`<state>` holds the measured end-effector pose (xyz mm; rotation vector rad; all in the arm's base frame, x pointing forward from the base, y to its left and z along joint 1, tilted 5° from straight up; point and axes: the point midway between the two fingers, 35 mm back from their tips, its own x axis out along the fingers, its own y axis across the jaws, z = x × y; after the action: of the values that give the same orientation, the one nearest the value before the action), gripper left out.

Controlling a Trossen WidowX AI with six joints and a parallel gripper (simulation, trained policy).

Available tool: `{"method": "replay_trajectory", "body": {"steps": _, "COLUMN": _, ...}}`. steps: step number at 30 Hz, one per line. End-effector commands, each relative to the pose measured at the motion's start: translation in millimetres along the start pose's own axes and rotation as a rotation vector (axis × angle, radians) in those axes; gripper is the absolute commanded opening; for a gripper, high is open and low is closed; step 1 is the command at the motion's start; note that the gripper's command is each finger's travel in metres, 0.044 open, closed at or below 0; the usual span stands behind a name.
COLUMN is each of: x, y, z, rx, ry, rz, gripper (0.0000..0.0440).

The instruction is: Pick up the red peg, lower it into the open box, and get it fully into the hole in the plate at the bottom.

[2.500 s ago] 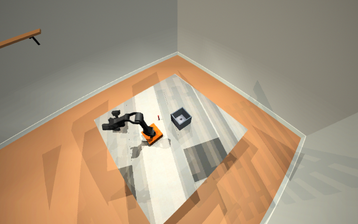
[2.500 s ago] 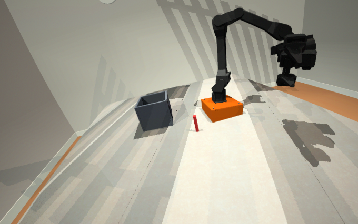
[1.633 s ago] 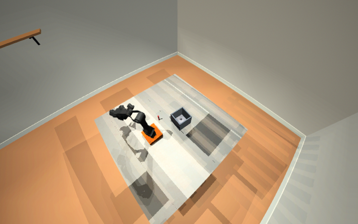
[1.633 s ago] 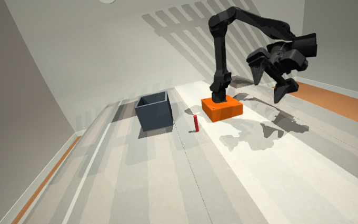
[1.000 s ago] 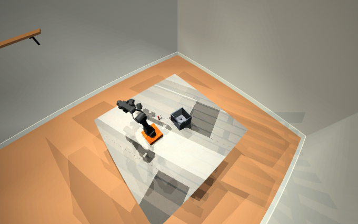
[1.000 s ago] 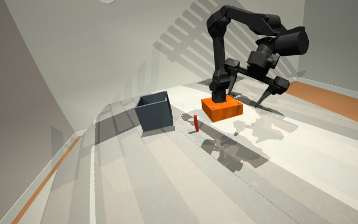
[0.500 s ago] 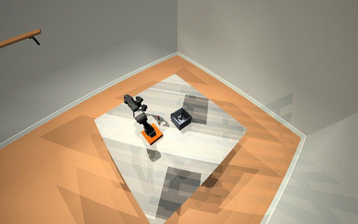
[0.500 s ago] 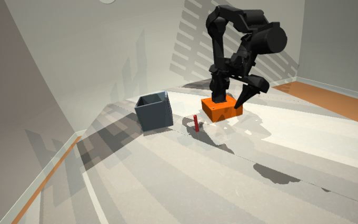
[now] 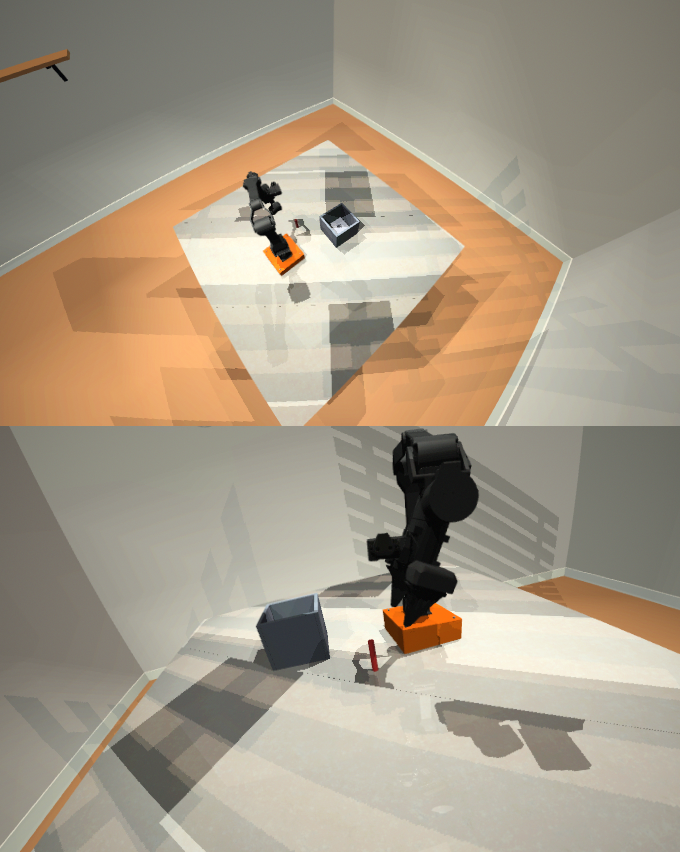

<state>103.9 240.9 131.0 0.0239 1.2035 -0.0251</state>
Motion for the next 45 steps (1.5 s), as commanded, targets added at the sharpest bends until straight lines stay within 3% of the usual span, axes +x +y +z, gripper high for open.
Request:
{"method": "replay_trajectory", "body": {"steps": 1, "x": 1.2, "y": -7.3, "z": 5.9, "rx": 0.097, "ry": 0.034, "rz": -0.013, "gripper": 0.0440}}
{"method": "replay_trajectory", "body": {"steps": 22, "x": 22.8, "y": -70.1, "z": 26.4, "rx": 0.716, "ry": 0.244, "rz": -0.194, "gripper": 0.0440}}
{"method": "replay_trajectory", "body": {"steps": 35, "x": 46.2, "y": -89.2, "z": 15.5, "rx": 0.870, "ry": 0.310, "rz": -0.291, "gripper": 0.0440}}
{"method": "replay_trajectory", "body": {"steps": 45, "x": 80.5, "y": -91.9, "z": 6.3, "rx": 0.950, "ry": 0.333, "rz": -0.317, "gripper": 0.0433}}
